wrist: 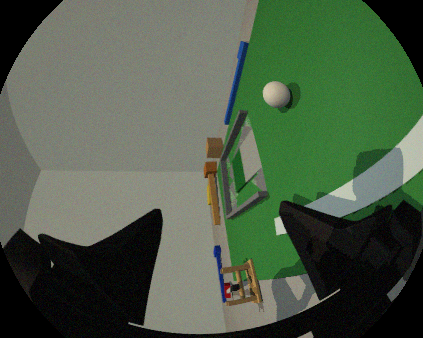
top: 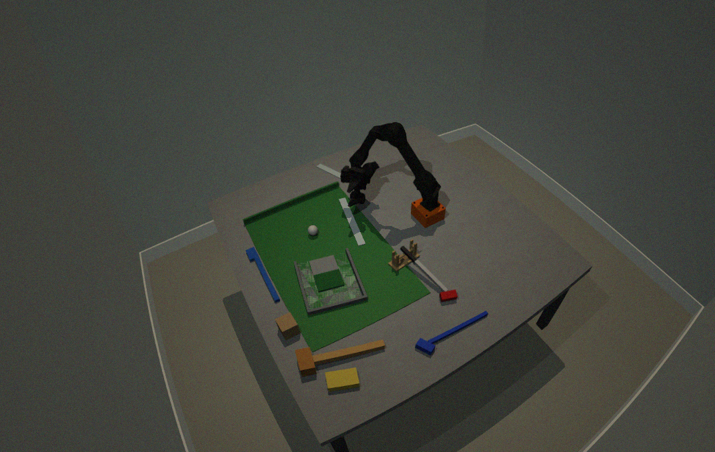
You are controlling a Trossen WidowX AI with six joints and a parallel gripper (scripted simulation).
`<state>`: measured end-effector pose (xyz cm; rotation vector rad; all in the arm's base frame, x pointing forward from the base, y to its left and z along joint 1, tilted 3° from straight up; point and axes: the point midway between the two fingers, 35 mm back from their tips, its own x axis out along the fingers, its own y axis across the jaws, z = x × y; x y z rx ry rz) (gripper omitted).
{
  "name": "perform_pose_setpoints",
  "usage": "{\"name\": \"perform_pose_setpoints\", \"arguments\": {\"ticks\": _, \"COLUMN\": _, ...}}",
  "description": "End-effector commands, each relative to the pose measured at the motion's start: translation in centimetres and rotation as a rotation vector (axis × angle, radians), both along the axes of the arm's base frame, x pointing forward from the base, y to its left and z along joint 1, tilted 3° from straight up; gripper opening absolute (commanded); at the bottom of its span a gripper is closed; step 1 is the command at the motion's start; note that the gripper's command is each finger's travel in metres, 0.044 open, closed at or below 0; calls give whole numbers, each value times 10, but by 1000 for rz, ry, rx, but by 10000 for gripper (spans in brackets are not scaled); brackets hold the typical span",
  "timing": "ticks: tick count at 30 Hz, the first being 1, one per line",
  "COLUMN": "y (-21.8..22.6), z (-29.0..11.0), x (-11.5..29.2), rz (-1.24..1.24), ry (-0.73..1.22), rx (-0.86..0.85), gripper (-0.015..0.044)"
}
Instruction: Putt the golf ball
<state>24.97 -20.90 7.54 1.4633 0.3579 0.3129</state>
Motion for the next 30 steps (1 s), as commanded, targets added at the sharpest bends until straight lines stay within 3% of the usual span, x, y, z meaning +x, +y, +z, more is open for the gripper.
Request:
{"name": "perform_pose_setpoints", "arguments": {"ticks": 1, "y": 1, "z": 0, "x": 1, "rz": 6, "ry": 2, "rx": -3, "gripper": 426}}
{"name": "perform_pose_setpoints", "arguments": {"ticks": 5, "y": 32, "z": -3, "x": 16, "rz": 153, "ry": 35, "rx": -77, "gripper": 440}}
{"name": "perform_pose_setpoints", "arguments": {"ticks": 11, "y": 112, "z": -13, "x": 43, "rz": 555, "ry": 94, "rx": -334, "gripper": 440}}
{"name": "perform_pose_setpoints", "arguments": {"ticks": 21, "y": 165, "z": -20, "x": 53, "rz": 837, "ry": 121, "rx": -573, "gripper": 440}}
{"name": "perform_pose_setpoints", "arguments": {"ticks": 30, "y": 255, "z": -24, "x": 56, "rz": 1307, "ry": -25, "rx": -1053, "gripper": 440}}
